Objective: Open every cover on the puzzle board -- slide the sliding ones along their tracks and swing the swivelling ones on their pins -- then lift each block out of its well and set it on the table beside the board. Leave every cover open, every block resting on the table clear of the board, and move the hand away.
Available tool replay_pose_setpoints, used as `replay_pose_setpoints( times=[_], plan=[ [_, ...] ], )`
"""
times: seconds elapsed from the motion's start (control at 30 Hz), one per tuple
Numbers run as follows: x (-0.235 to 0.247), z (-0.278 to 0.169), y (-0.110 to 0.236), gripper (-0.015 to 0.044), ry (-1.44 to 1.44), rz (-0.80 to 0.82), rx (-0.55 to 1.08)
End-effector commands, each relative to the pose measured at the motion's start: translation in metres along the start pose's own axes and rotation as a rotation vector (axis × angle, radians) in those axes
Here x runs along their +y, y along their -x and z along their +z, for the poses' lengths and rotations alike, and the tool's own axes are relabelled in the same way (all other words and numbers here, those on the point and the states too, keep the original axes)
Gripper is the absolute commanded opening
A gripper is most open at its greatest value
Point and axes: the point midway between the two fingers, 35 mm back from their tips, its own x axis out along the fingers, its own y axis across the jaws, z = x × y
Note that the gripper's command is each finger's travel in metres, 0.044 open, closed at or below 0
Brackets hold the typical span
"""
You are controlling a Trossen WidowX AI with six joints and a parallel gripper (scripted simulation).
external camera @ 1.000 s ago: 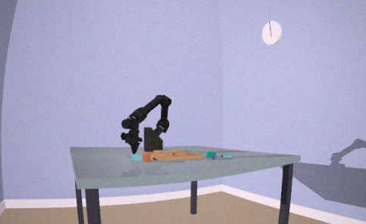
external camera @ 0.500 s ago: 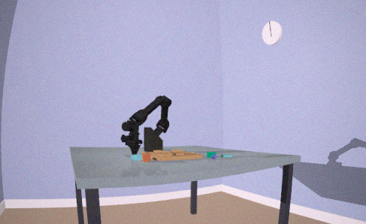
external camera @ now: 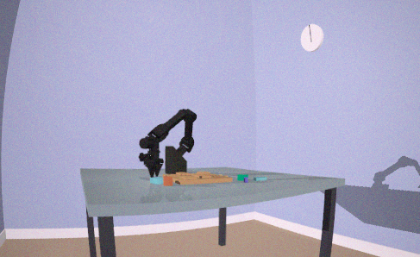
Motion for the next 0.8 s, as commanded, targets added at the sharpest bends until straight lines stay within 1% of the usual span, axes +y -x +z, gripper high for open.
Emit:
replay_pose_setpoints(
  times=[0.0, 0.5, 0.6, 0.77],
  plan=[
    [0.004, 0.000, 0.013, 0.0440, 0.007, 0.008, -0.006],
    [0.001, 0.001, 0.062, 0.0440, 0.003, 0.007, -0.004],
    [0.000, 0.001, 0.067, 0.0440, 0.002, 0.006, -0.004],
    [0.001, -0.009, 0.068, 0.0309, 0.057, 0.006, -0.014]
  ],
)
